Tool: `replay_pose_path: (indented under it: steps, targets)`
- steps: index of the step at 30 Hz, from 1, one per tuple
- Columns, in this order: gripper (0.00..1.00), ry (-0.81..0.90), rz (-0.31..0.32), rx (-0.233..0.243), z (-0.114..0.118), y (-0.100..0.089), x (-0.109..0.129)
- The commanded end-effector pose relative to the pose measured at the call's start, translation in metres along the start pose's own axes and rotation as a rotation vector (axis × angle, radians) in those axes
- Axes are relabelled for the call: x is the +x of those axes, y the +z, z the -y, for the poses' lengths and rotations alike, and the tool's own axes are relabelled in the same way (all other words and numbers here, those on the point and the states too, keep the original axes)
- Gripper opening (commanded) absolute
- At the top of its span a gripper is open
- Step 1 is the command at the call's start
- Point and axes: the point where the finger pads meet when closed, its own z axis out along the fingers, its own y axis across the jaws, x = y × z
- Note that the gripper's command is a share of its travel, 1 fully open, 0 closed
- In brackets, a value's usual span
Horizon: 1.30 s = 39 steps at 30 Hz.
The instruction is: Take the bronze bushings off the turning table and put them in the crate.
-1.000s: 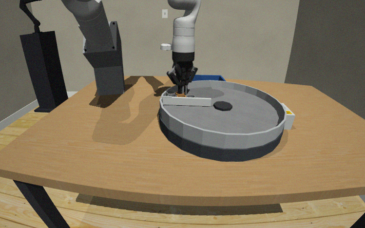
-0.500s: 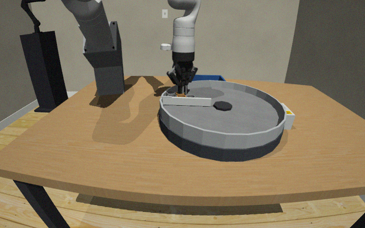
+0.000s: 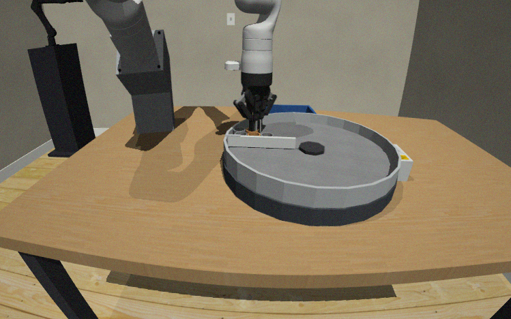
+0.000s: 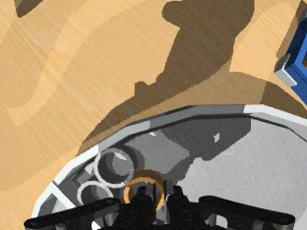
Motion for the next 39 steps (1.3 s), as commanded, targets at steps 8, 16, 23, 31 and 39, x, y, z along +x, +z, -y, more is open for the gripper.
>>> replay_pose_path:
  steps: [8, 16, 23, 31, 39]
  targets:
    - [0.00, 0.000, 0.000, -0.001, -0.0004, -0.0004, -0.0001]
    - [0.00, 0.001, 0.000, 0.001, -0.0028, -0.0004, -0.0001]
    - [0.00, 0.001, 0.000, 0.001, -0.0034, -0.0004, -0.0001]
    - [0.00, 0.001, 0.000, 0.001, -0.0034, -0.0034, -0.0001]
    - [0.00, 0.001, 0.000, 0.001, -0.0034, -0.0079, -0.0001]
